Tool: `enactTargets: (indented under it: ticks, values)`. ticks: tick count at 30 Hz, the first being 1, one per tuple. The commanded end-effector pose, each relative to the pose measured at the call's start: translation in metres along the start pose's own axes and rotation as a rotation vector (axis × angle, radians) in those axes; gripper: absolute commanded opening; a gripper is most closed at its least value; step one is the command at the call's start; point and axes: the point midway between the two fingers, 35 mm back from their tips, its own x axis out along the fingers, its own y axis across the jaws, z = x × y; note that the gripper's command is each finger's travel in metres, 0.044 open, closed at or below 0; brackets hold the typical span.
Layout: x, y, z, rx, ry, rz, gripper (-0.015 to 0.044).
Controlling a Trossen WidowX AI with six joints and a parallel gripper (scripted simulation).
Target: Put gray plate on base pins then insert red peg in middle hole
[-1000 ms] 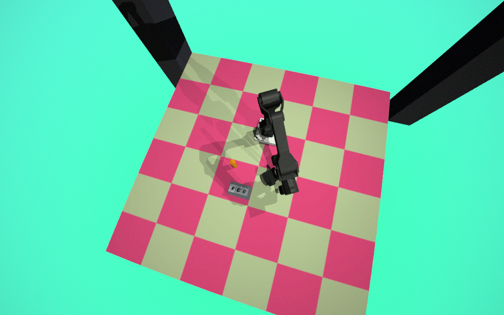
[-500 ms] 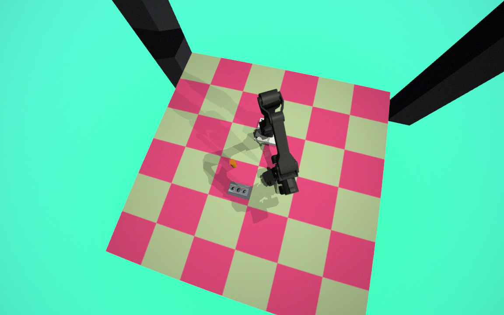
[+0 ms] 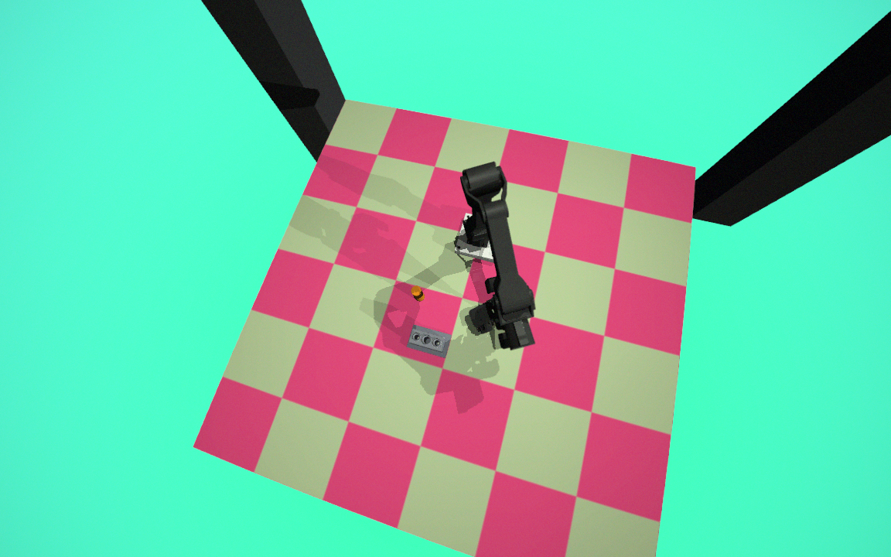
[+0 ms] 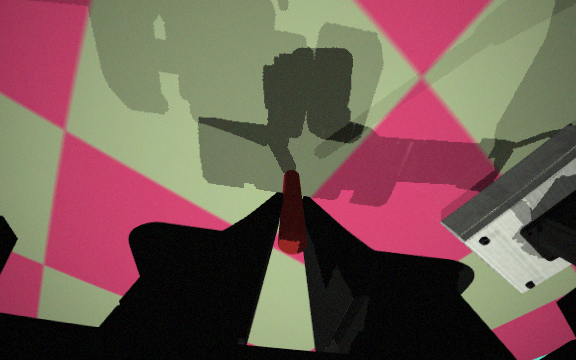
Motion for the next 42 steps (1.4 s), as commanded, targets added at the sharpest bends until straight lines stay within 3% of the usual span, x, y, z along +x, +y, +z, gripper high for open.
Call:
enactTargets:
  ticks: [1,19,42]
  values:
    - [-0.012,0.003,-0.001,-0.002,0.004,0.010,0.0000]
    - [-0.070,0.007,0.000,-0.002,0.004,0.011,0.0000]
    - [-0.065,0.028,0.056,-0.005,-0.005,0.012,0.0000]
